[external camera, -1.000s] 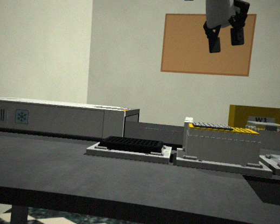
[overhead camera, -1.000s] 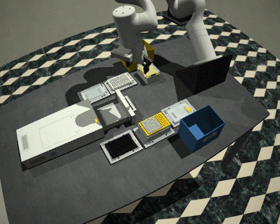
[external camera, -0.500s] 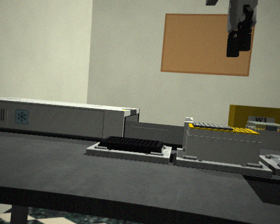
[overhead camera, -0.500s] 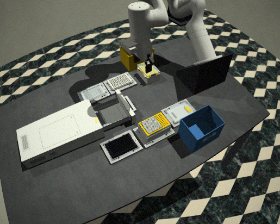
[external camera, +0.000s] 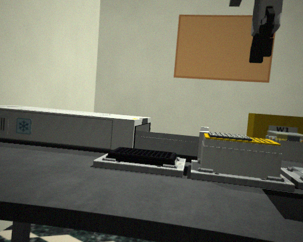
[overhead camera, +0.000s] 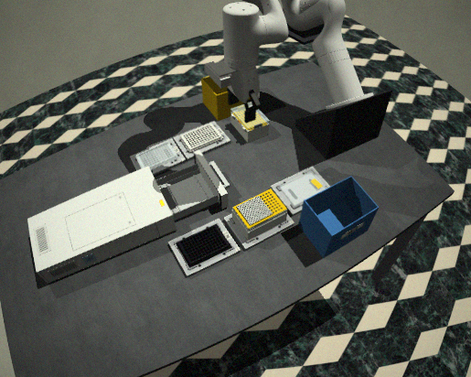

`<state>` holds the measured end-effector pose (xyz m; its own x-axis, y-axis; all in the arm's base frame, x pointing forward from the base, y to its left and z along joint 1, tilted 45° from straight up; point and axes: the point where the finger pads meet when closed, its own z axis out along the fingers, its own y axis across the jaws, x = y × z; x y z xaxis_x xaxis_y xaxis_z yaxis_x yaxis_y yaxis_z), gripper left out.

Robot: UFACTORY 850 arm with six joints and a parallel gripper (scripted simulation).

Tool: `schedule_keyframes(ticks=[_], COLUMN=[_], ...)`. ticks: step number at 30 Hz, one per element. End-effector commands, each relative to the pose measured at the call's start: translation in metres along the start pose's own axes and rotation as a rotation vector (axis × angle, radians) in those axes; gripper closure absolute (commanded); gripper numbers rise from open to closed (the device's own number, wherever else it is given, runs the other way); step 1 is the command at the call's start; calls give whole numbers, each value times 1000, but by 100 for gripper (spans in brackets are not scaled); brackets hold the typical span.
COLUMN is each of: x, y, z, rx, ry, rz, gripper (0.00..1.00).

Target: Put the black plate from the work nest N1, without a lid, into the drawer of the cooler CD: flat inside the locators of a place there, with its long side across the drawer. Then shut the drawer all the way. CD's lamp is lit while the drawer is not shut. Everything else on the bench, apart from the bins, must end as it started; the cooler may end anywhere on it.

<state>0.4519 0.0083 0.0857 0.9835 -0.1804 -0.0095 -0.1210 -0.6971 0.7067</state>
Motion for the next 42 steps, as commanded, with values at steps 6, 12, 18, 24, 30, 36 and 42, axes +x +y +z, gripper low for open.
schedule_keyframes(ticks=[6,12,18,24,30,36,42], x=[24,37,58,78,91,93,93], y=[-1,-2,-3,-4,-5,-5,-5], z=[25,40,62,84,99,101,101], rx=[0,0,0,0,0,0,-1], ry=[2,2,2,2,2,2,2], rz=[-233,-366,-566,-766,-899,-1099,-1266], gripper=[12,12,12,12,12,12,12])
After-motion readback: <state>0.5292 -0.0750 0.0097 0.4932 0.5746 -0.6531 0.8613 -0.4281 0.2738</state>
